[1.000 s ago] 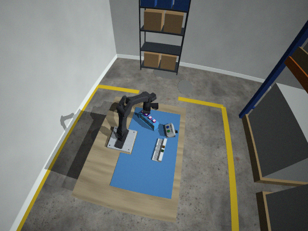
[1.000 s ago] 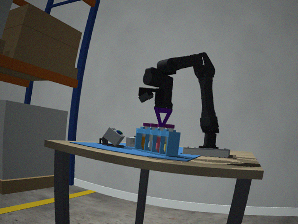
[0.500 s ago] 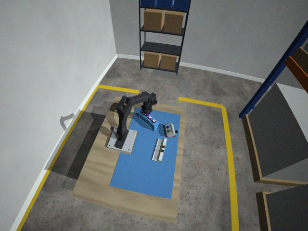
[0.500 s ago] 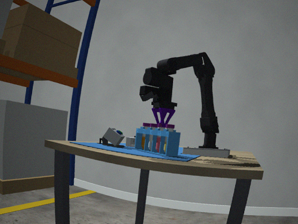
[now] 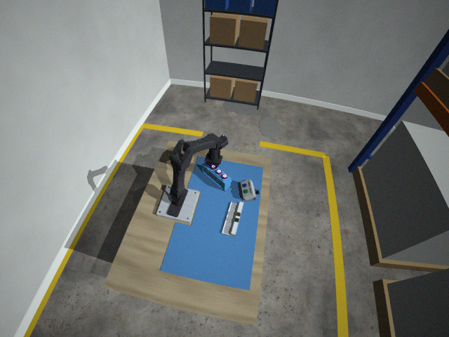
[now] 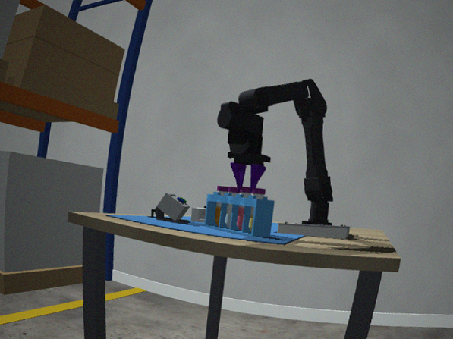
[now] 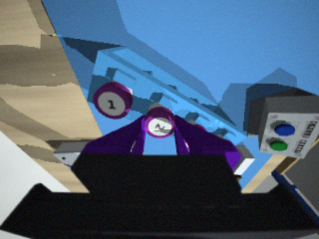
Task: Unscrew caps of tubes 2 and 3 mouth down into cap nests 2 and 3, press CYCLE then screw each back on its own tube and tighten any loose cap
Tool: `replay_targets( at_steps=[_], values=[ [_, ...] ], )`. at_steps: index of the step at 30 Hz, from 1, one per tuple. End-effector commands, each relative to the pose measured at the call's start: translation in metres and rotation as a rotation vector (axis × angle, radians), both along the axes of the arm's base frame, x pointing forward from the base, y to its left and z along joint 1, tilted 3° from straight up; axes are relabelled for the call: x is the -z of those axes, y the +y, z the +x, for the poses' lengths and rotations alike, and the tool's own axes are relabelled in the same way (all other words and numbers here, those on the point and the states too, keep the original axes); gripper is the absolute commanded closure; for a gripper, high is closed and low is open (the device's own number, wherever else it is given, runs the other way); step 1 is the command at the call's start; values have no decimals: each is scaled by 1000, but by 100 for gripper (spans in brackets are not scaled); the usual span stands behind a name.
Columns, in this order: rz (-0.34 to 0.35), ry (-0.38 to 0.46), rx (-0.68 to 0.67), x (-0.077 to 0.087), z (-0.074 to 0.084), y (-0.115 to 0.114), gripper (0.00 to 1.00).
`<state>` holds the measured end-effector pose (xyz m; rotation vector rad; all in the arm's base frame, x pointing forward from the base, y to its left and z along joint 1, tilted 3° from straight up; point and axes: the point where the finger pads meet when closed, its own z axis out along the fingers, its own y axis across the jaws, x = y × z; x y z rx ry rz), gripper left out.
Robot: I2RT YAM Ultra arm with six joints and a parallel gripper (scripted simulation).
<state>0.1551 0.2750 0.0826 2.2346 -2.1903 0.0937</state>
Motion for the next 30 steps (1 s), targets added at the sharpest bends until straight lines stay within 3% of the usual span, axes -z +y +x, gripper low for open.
replay_targets(
  at_steps=[1, 6, 8, 19, 28, 29, 30],
  values=[
    [0, 7, -258, -4, 0, 2, 100],
    [-9, 19, -508, -4, 0, 2, 100],
    [-9, 19, -508, -4, 0, 2, 100],
    [-30, 44, -1057, -4, 0, 2, 100],
    [-31, 45, -1082, -4, 0, 2, 100],
    [-31, 45, -1082, -4, 0, 2, 51],
    [-31, 45, -1082, -4, 0, 2, 51]
  ],
)
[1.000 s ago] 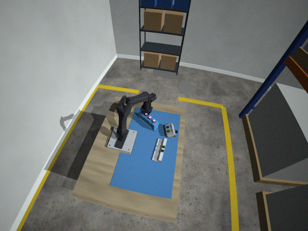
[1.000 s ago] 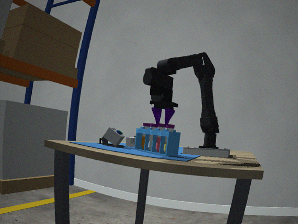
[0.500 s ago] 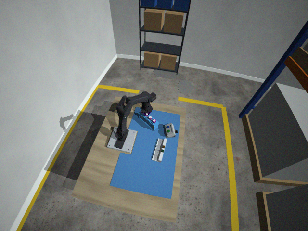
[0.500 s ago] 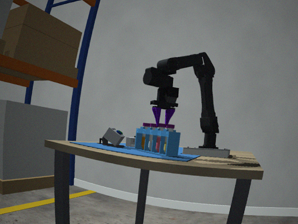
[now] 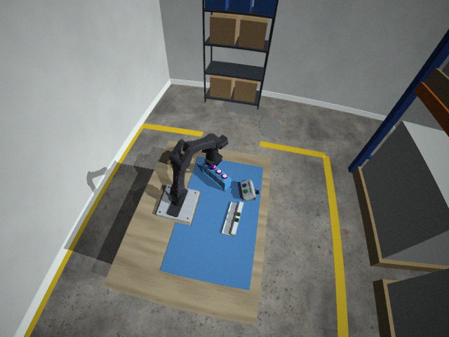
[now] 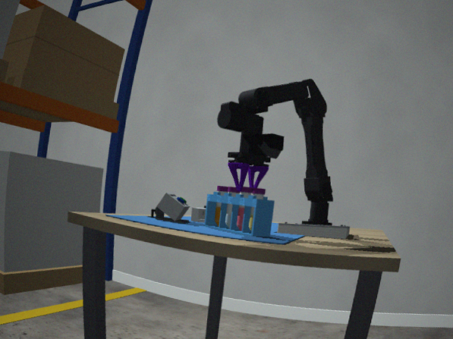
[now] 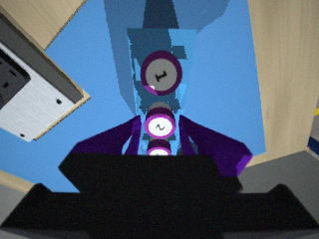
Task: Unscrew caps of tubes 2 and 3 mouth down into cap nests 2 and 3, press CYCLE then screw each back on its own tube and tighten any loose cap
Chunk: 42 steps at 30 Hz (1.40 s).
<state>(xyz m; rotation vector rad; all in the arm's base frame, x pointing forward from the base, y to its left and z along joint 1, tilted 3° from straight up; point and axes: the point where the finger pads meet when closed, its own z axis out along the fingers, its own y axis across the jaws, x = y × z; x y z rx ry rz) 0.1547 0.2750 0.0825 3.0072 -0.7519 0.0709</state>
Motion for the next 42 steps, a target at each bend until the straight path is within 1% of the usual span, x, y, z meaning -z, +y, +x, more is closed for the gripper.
replay_targets(
  at_steps=[1, 9, 10, 12, 16, 17, 18, 19, 21, 22, 23, 24, 25, 26, 27, 29, 31, 32, 33, 34, 35, 36, 37, 39, 40, 41, 42],
  values=[
    [10, -3, -23, -4, 0, 2, 51],
    [10, -3, -23, -4, 0, 2, 51],
    [13, -7, 60, -4, 0, 2, 51],
    [13, -7, 60, -4, 0, 2, 51],
    [25, -22, 390, -6, 0, 2, 51],
    [25, -22, 393, -6, 0, 2, 51],
    [28, -26, 476, -7, 0, 2, 51],
    [28, -26, 476, -7, 0, 2, 51],
    [34, -33, 626, -8, 0, 2, 51],
    [34, -34, 642, -8, 0, 2, 51],
    [37, -37, 725, -8, 0, 2, 51],
    [37, -37, 725, -8, 0, 2, 51],
    [40, -41, 808, -9, 0, 2, 51],
    [40, -41, 808, -9, 0, 2, 51],
    [43, -45, 892, -9, 0, 2, 51],
    [43, -45, 892, -9, 0, 2, 51],
    [49, -52, 1058, -10, 1, 2, 51],
    [51, -55, 1121, -11, 1, 2, 51],
    [52, -56, 1141, -11, 1, 2, 51],
    [55, -60, 1221, -11, 1, 2, 51],
    [55, -60, 1224, -11, 1, 2, 51],
    [58, -64, 1308, -11, 1, 2, 51],
    [58, -64, 1308, -11, 1, 2, 51],
    [63, -70, 1457, -11, 1, 2, 51],
    [63, -71, 1474, -11, 1, 2, 51],
    [66, -75, 1556, -11, 1, 2, 51],
    [66, -75, 1562, -11, 1, 3, 51]
  ],
)
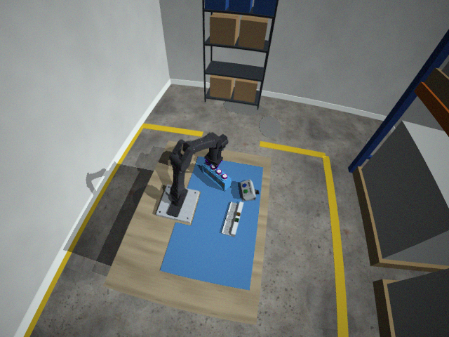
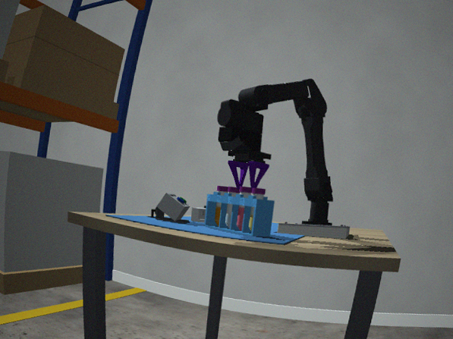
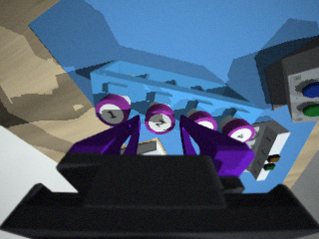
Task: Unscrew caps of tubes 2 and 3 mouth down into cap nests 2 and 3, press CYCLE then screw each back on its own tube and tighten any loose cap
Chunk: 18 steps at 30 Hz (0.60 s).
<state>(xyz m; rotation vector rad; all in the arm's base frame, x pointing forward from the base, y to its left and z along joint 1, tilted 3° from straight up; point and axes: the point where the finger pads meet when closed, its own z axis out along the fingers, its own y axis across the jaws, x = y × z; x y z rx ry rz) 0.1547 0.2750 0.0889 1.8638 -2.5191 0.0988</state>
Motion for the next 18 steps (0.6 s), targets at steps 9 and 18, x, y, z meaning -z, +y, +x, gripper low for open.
replay_targets(
  at_steps=[9, 18],
  values=[
    [21, -16, 186, -5, 1, 3, 100],
    [21, -16, 186, -5, 1, 3, 100]
  ],
)
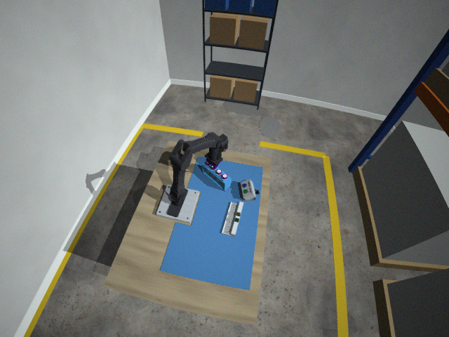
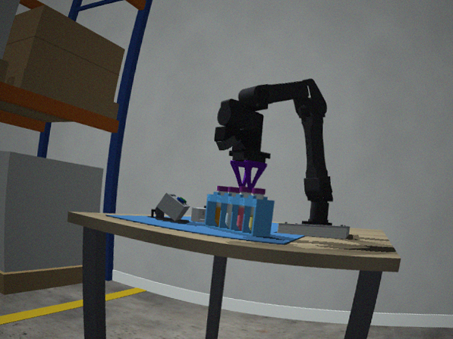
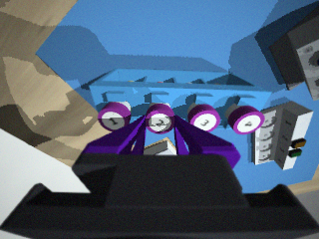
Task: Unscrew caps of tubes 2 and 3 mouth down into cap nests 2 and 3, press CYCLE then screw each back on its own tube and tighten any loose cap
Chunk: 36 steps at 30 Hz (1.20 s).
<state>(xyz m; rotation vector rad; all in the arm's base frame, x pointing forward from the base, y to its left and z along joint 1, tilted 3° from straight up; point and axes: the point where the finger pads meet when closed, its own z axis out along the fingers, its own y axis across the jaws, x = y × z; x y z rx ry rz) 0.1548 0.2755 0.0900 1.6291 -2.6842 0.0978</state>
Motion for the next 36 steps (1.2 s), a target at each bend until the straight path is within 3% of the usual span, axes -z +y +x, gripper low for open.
replay_targets(
  at_steps=[1, 4, 16, 21, 26, 27, 29, 30, 35, 36],
  values=[
    [14, -7, 4, -4, 1, 2, 100],
    [14, -7, 4, -4, 1, 2, 100],
    [14, -7, 4, -40, -1, 4, 100],
    [14, -7, 4, -40, -1, 4, 100],
    [27, -27, 403, -42, 25, -29, 100],
    [28, -28, 420, -42, 25, -29, 100],
    [33, -36, 583, -43, 35, -43, 100],
    [33, -36, 586, -43, 35, -43, 100],
    [44, -53, 919, -45, 56, -69, 100],
    [44, -53, 919, -45, 56, -69, 100]
  ],
)
